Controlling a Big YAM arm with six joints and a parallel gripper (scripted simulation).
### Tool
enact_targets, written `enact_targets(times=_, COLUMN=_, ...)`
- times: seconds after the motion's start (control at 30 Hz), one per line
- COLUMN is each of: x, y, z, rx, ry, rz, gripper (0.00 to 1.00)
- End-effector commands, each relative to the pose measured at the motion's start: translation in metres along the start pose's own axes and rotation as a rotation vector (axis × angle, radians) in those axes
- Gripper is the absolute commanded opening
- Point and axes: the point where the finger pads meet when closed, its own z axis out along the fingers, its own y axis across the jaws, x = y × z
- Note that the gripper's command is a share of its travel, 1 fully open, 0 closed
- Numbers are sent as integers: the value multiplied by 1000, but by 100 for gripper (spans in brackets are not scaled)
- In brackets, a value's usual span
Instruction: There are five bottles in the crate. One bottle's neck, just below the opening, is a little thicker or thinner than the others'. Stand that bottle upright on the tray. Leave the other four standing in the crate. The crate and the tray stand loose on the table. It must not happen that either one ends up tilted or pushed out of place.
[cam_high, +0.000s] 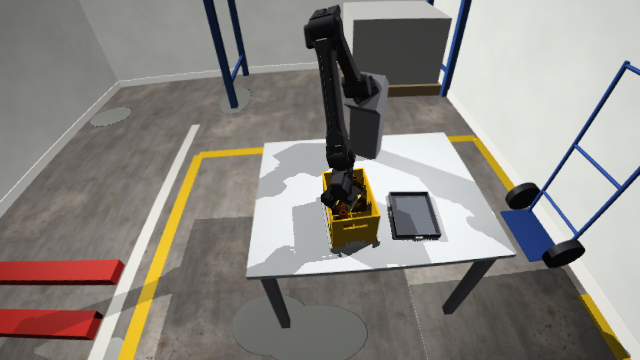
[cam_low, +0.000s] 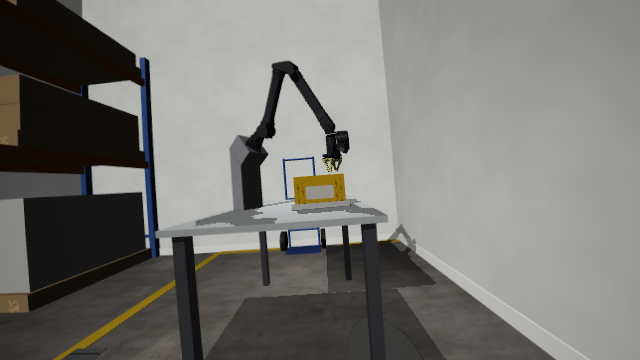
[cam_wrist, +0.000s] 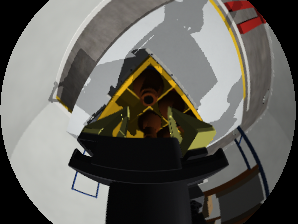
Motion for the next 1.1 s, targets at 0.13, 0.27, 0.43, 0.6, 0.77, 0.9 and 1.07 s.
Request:
enact_targets(times=0.13, x=-16, y=0, z=7, rx=-2, ry=-24, rz=4, gripper=61)
enact_targets(times=0.27, x=-17, y=0, z=10, rx=-2, ry=-24, rz=5, gripper=61)
enact_targets(times=0.43, x=-15, y=0, z=12, rx=-1, ry=-21, rz=4, gripper=61)
enact_targets(times=0.6, x=-16, y=0, z=9, rx=-2, ry=-24, rz=6, gripper=61)
enact_targets(times=0.77, x=-16, y=0, z=10, rx=-2, ry=-24, rz=6, gripper=61)
enact_targets(times=0.9, x=-16, y=0, z=10, rx=-2, ry=-24, rz=6, gripper=61)
enact_targets(times=1.07, x=-16, y=0, z=10, rx=-2, ry=-24, rz=6, gripper=61)
